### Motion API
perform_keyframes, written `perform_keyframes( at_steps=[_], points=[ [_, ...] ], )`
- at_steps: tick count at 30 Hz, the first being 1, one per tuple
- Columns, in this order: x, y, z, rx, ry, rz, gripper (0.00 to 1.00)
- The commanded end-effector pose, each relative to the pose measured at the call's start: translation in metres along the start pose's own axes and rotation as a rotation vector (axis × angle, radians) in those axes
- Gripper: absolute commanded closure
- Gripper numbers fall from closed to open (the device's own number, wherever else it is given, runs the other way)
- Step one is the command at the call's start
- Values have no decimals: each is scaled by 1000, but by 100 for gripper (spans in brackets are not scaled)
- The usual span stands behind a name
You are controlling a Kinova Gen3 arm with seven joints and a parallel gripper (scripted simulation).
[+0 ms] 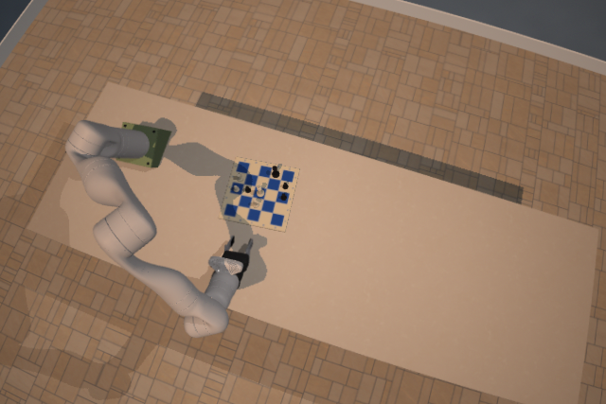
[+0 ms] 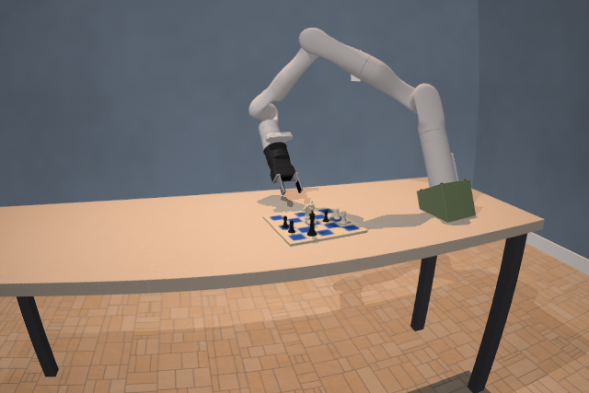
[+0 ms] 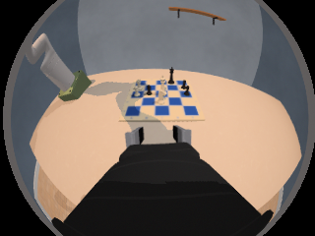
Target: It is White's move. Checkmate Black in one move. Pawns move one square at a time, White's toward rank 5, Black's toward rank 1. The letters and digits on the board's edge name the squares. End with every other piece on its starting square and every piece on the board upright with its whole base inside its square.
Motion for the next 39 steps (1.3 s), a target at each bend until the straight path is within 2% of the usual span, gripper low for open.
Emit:
perform_keyframes(
  at_steps=[1,8,12,18,24,27,31,33,39],
  points=[
    [10,1,-11,-7,-3,-7,0],
    [42,-2,-45,-7,-3,-7,0],
    [54,-3,-56,-7,-3,-7,0],
    [56,-3,-59,-7,-3,-7,0],
    [60,-5,-52,13,-13,-29,0],
    [70,-7,-43,44,-38,-83,0],
    [95,-14,-22,117,-96,-216,0],
    [95,-14,-22,117,-96,-216,0],
    [143,-34,16,273,-228,-551,0]
  ],
)
Point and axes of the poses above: the point where the finger pads meet when closed, its own z axis out along the fingers, its own y axis across the jaws, x = y × z, the point moved 6 cm from there along -z, back along the fingers, and after that the axes turned 7 degrees about z, right-handed, at the moved point
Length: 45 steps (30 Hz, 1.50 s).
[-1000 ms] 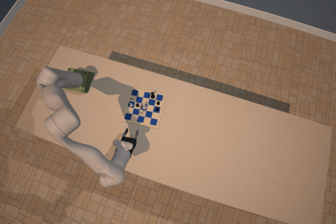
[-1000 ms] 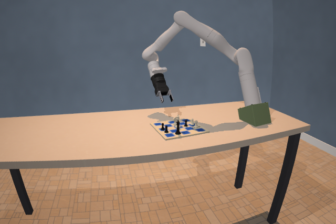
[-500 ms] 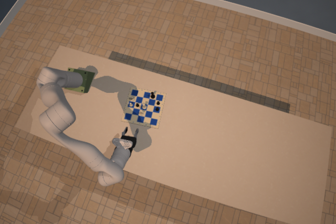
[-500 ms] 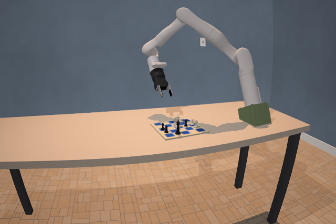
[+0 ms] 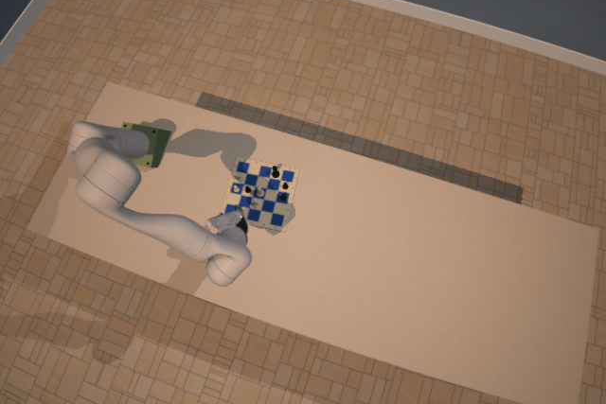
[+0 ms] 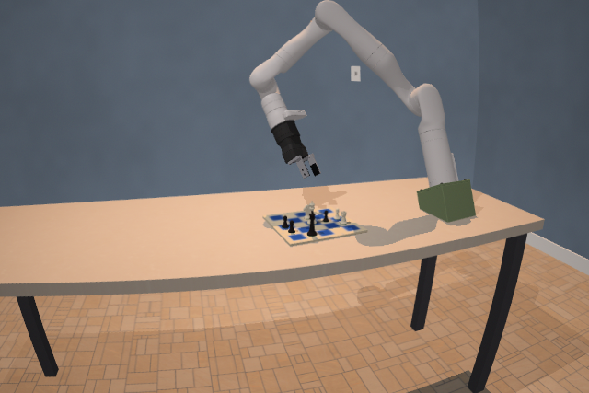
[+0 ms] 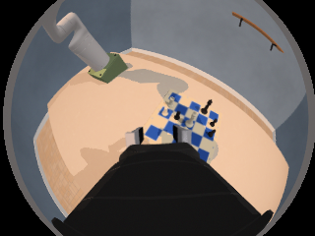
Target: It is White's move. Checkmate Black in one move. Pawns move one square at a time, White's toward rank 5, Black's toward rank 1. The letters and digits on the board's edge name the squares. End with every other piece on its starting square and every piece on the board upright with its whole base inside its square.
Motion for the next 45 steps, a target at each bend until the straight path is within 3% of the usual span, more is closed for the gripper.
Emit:
perform_keyframes(
  at_steps=[1,2,5,6,8,11,13,19,45],
  points=[
    [49,20,10,62,-65,-193,0],
    [49,20,10,62,-65,-193,0],
    [78,23,23,143,-150,-412,0],
    [78,23,23,143,-150,-412,0],
    [96,25,31,193,-207,-565,0],
    [96,25,31,193,-207,-565,0],
    [113,27,37,238,-262,-716,0],
    [136,31,44,296,-335,-927,0],
    [150,33,48,327,-376,-1051,0]
  ],
)
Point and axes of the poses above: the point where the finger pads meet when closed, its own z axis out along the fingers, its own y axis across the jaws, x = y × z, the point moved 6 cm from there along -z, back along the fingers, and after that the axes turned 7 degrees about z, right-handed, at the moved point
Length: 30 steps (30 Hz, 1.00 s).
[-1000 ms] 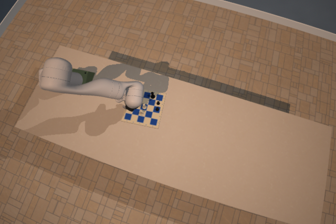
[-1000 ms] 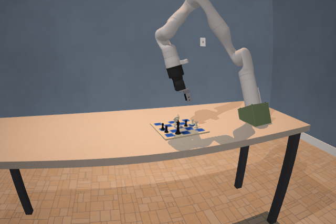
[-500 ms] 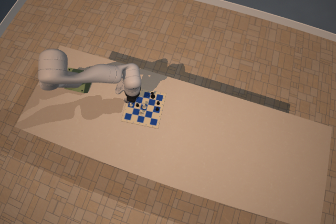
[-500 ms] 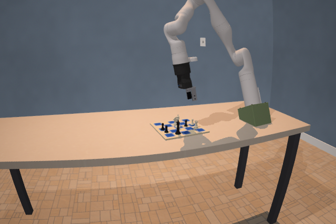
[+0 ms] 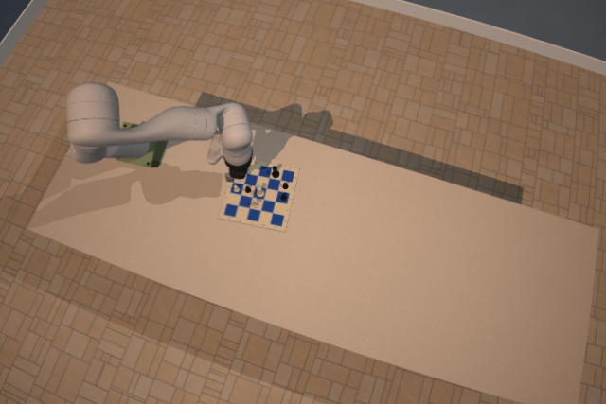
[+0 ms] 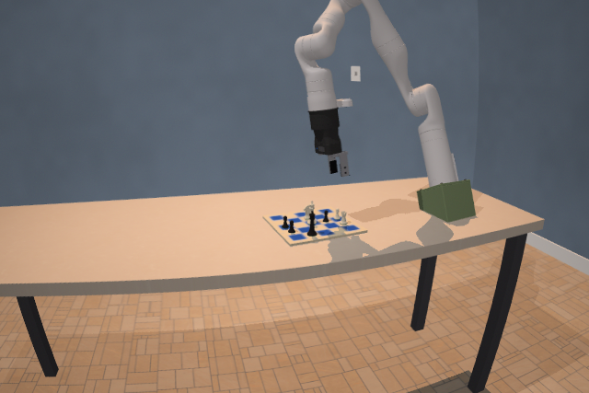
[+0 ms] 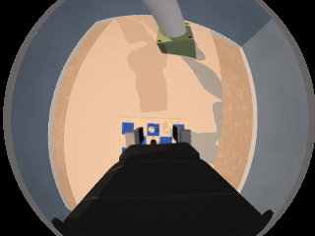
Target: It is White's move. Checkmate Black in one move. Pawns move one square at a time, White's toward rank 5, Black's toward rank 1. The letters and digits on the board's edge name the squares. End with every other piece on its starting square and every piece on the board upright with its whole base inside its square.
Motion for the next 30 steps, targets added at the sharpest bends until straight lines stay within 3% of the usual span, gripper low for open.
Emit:
perform_keyframes(
  at_steps=[1,9,30],
  points=[
    [0,1,-1,0,-3,-2,0],
    [4,12,-3,24,-41,-105,0],
    [7,20,-6,43,-70,-186,0]
  ],
)
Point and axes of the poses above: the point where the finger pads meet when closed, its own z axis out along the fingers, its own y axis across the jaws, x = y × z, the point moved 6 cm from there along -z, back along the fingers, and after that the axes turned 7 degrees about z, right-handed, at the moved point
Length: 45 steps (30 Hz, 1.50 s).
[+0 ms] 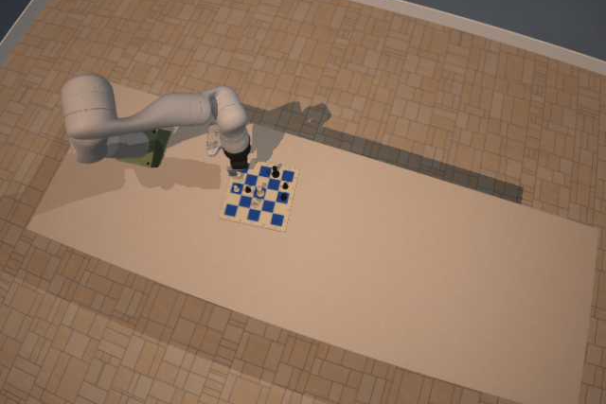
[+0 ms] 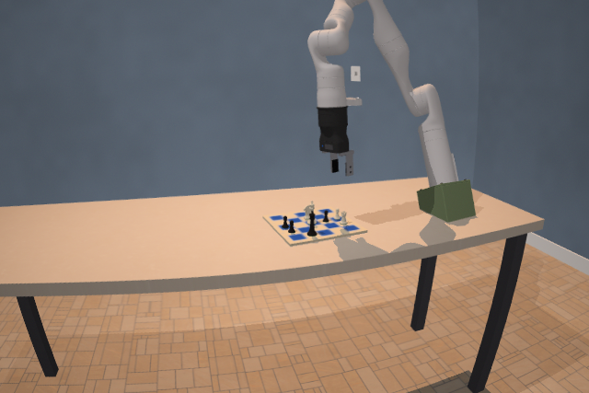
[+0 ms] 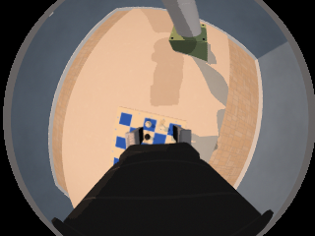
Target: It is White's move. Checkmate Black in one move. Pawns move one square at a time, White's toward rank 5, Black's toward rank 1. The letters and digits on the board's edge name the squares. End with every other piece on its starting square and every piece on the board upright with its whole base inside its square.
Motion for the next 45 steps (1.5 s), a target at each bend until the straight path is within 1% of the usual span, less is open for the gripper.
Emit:
perform_keyframes(
  at_steps=[1,2,7,8,18,45],
  points=[
    [0,1,-1,0,-3,-4,0],
    [0,5,-2,7,-15,-36,0],
    [0,5,-2,7,-15,-36,0],
    [1,8,-3,13,-25,-63,0],
    [1,12,-4,21,-38,-100,0],
    [2,15,-5,26,-47,-124,0]
  ],
)
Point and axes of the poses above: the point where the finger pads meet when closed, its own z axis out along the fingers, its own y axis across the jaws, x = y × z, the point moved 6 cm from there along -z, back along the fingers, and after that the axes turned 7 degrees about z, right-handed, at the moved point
